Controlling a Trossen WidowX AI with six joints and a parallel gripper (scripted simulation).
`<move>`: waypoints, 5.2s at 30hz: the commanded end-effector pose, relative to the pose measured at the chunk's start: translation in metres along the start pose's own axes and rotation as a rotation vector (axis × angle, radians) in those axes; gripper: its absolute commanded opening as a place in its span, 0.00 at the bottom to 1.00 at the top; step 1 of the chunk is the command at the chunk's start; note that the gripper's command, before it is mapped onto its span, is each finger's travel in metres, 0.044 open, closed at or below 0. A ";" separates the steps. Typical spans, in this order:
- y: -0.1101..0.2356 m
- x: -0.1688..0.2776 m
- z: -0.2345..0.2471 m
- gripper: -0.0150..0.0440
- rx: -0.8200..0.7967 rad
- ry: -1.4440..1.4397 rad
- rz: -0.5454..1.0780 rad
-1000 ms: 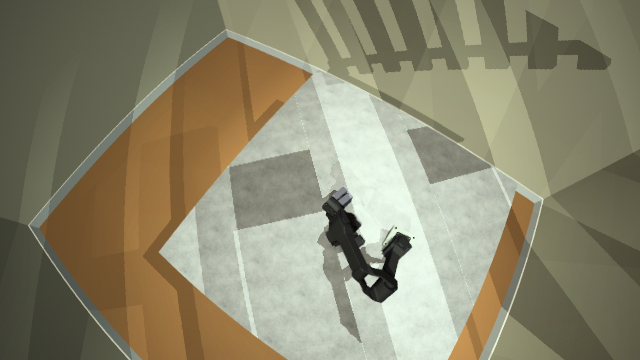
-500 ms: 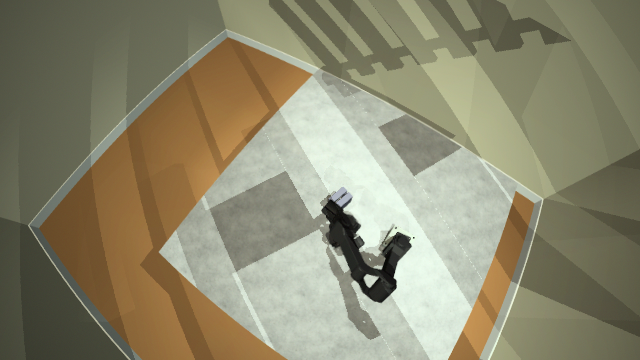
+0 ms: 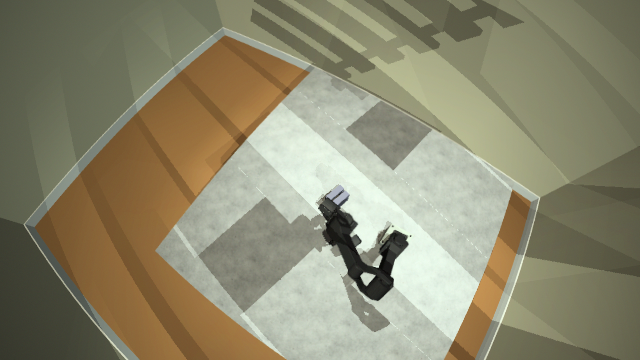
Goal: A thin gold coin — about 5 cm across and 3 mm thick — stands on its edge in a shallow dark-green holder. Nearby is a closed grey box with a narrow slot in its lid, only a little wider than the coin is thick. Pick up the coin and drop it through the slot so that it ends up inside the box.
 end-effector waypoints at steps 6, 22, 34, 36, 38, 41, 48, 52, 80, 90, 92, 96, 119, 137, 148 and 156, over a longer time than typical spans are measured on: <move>0.019 -0.001 -0.004 0.25 0.006 0.003 0.000; 0.059 -0.001 -0.005 0.25 0.008 0.002 0.003; 0.090 0.000 -0.001 0.25 0.003 0.002 0.000; 0.093 0.000 -0.001 0.25 0.002 0.002 -0.001; 0.093 0.000 -0.001 0.25 0.002 0.007 -0.001; 0.094 -0.001 -0.007 0.25 0.003 0.078 -0.001; 0.094 -0.001 -0.012 0.25 0.003 0.123 -0.001; 0.095 0.000 -0.021 0.25 0.004 0.123 0.000; 0.099 0.020 -0.087 0.25 0.010 0.122 0.006; 0.098 0.030 -0.110 0.25 0.010 0.125 0.004; 0.098 0.032 -0.115 0.25 0.010 0.125 0.004; 0.097 0.037 -0.124 0.25 0.010 0.126 0.003; 0.095 0.042 -0.134 0.25 0.008 0.125 -0.002; 0.094 0.044 -0.136 0.25 0.007 0.127 -0.005; 0.087 0.044 -0.136 0.25 0.007 0.123 -0.005; 0.082 0.043 -0.136 0.25 0.007 0.124 -0.005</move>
Point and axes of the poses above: the point midway between the two fingers, 35 mm back from their tips, its own y axis back along the fingers, its own z axis across the jaws, x = y × z, the point moved 4 cm from there along y, back along the fingers, and after that the axes turned 12 degrees about -y, right-handed, at the moved point
